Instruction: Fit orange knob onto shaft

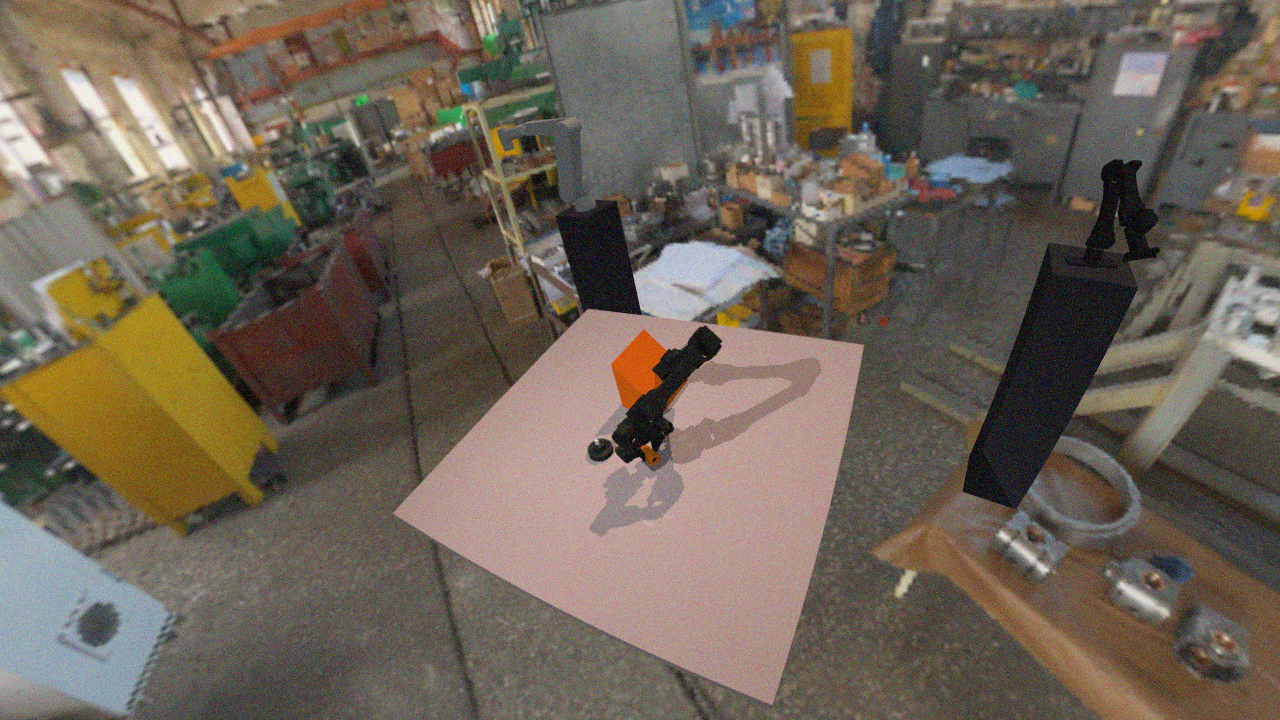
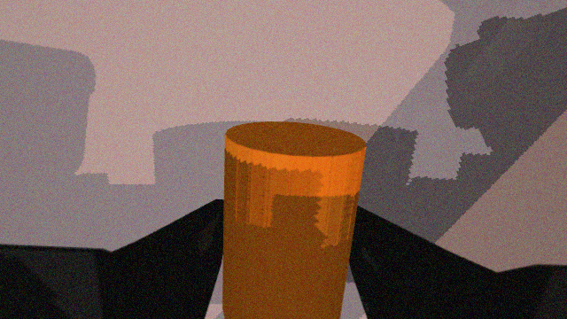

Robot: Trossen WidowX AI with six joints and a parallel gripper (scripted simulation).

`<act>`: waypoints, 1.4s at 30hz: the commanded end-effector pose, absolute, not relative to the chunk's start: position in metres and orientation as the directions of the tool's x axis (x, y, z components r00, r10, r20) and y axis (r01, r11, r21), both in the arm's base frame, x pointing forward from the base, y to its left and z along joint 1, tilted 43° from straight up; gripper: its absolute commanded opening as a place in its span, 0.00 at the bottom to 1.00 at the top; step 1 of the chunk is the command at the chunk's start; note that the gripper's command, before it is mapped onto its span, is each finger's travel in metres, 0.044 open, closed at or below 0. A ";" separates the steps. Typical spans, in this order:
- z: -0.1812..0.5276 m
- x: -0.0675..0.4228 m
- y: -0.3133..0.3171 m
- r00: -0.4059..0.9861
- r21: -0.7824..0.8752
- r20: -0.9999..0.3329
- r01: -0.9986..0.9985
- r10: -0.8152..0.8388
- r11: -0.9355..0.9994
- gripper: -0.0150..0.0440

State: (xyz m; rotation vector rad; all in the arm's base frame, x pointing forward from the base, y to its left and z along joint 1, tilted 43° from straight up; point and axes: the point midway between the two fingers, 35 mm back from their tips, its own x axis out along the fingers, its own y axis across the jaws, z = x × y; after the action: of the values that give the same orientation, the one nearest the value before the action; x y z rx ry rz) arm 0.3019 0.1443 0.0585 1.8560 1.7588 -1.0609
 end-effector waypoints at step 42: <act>0.061 0.303 0.144 -0.058 0.405 -0.726 0.769 0.686 0.494 0.56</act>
State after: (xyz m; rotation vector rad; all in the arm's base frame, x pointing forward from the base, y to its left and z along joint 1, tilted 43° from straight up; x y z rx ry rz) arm 0.3021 0.1441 0.0592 1.2839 1.7938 -0.1894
